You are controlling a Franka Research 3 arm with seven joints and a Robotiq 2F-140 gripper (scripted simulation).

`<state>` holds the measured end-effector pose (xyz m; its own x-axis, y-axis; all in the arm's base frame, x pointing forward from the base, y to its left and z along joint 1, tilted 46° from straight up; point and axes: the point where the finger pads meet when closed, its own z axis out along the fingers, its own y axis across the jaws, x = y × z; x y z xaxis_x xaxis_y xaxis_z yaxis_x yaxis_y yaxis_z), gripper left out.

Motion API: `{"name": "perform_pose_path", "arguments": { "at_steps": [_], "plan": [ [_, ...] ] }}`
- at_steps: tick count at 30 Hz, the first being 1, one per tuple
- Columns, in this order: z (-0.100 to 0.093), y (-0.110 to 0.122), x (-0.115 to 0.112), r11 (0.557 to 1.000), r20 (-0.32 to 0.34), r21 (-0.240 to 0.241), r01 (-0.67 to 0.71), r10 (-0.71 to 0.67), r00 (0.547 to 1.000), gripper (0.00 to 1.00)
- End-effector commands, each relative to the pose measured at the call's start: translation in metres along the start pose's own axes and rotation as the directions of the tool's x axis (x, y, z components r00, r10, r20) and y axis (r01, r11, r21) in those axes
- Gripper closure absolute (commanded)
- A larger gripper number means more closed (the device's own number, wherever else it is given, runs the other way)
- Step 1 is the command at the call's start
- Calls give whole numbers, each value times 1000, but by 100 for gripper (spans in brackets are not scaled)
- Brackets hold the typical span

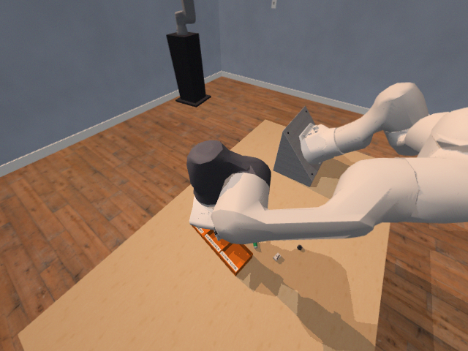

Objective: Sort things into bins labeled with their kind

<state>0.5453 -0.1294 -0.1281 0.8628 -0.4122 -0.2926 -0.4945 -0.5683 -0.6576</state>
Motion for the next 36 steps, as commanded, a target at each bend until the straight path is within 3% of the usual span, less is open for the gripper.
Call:
{"name": "perform_pose_path", "arguments": {
  "at_steps": [1, 36],
  "plan": [
    [5, 1, 3, 1000, -10, -2, -4, 4, 1000, 95],
    [11, 1, 3, 1000, -10, -2, -4, 4, 1000, 95]
  ]
}}
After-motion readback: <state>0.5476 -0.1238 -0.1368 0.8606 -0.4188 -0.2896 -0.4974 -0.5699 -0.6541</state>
